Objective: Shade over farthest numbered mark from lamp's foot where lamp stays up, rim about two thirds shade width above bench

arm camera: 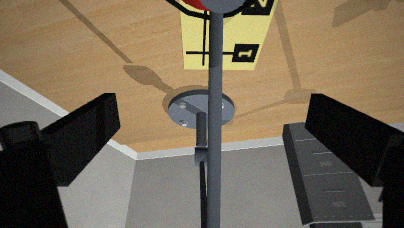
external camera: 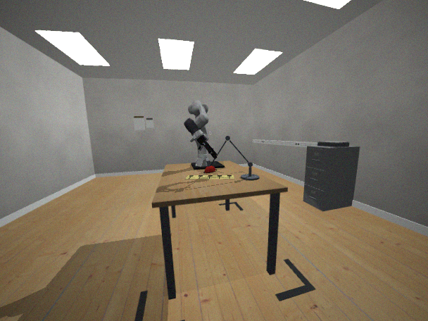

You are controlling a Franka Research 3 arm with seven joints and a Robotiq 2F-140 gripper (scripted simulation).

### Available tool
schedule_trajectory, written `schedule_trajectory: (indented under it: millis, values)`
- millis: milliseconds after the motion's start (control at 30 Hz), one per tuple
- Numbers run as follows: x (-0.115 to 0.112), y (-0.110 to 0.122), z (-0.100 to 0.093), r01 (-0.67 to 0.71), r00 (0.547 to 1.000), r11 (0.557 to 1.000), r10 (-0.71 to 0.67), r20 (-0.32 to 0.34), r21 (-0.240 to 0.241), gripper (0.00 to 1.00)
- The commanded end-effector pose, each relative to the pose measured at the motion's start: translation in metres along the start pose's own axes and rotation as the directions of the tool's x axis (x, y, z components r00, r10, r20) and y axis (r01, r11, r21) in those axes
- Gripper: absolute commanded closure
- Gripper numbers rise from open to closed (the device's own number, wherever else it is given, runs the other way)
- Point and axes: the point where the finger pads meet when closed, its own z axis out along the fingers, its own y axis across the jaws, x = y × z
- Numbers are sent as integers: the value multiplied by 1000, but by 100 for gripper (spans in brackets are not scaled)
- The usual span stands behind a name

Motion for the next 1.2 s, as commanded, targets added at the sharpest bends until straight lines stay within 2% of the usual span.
schedule_trajectory:
  millis: [0,367,433,933,1167]
  values:
    - [1,0,-14,-9,1000,1000,9,-2,2,0]
    - [1,1,-62,-9,1000,1000,9,-2,2,0]
    - [1,1,-62,-9,1000,1000,9,-2,2,0]
    - [2,-4,-124,30,999,999,-30,11,20,0]
    - [2,-7,-123,33,999,999,-34,11,28,0]
